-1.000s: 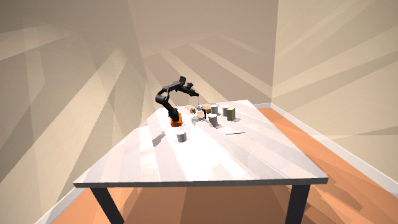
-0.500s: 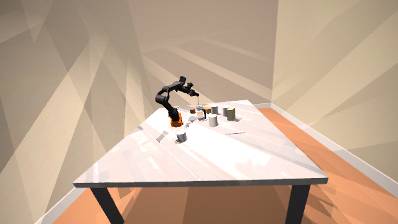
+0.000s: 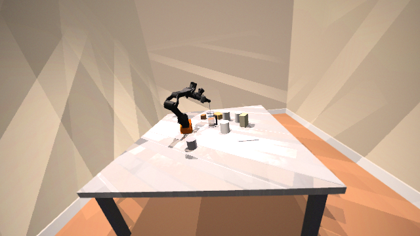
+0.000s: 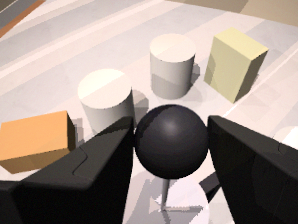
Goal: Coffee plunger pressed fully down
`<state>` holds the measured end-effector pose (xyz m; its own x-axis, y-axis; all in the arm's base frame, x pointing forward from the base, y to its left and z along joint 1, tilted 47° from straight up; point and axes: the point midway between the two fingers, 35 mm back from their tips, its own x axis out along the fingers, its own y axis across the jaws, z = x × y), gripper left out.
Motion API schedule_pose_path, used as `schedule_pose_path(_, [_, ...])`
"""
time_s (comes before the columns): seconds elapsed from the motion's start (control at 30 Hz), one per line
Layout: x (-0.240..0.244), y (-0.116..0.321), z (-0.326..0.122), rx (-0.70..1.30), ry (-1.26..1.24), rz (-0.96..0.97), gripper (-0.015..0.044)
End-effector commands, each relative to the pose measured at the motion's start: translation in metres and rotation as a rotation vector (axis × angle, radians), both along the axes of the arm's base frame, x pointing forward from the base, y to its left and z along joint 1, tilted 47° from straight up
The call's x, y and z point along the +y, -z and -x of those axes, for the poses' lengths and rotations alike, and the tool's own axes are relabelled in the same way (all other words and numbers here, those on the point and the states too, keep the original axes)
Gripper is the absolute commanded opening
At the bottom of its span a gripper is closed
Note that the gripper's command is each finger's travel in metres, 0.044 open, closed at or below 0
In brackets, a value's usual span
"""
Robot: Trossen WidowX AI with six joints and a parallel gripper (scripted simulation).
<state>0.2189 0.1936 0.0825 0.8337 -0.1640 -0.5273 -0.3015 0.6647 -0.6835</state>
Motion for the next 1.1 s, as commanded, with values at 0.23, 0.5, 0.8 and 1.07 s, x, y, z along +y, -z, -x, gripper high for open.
schedule_pose_path(0.23, [-0.017,0.02,-0.001,0.021,0.008,0.009,0.0126])
schedule_pose_path(0.5, [-0.026,0.029,-0.002,0.021,0.007,0.009,0.0126])
schedule_pose_path(0.8, [-0.037,0.04,-0.003,0.021,0.007,0.009,0.0126])
schedule_pose_path(1.07, [-0.046,0.049,-0.004,0.019,0.006,0.009,0.0126])
